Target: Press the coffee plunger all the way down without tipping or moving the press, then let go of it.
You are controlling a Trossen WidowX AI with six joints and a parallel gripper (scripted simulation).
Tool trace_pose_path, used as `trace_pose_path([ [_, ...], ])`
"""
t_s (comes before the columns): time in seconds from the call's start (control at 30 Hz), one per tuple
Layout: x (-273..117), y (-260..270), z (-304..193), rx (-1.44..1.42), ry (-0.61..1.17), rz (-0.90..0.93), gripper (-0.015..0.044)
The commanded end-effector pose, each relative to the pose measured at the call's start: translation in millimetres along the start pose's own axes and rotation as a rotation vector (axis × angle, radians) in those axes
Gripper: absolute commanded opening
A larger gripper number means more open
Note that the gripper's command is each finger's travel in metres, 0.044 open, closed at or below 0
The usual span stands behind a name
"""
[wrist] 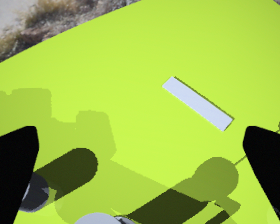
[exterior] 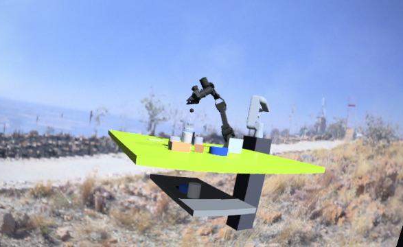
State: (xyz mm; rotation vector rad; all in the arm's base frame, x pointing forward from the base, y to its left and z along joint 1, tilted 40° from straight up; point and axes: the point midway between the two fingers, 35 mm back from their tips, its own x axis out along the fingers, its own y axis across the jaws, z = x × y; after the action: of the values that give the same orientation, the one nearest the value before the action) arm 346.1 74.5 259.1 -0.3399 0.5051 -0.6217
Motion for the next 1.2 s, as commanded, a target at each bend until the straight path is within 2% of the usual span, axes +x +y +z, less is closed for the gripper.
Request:
trace_pose_path([
  [0.0,-50.0,42.8,-24.7,-0.263,-0.082,0.162,0.044],
  [0.13,-67.2,54.6,-35.7,-0.355,-0.117,0.213,0.044],
  [0.47,-30.9,43.8,-80.3,-0.353,-0.119,0.211,0.044],
  [1.17,-5.8,49.7,-78.9,-0.351,-0.116,0.21,0.044],
])
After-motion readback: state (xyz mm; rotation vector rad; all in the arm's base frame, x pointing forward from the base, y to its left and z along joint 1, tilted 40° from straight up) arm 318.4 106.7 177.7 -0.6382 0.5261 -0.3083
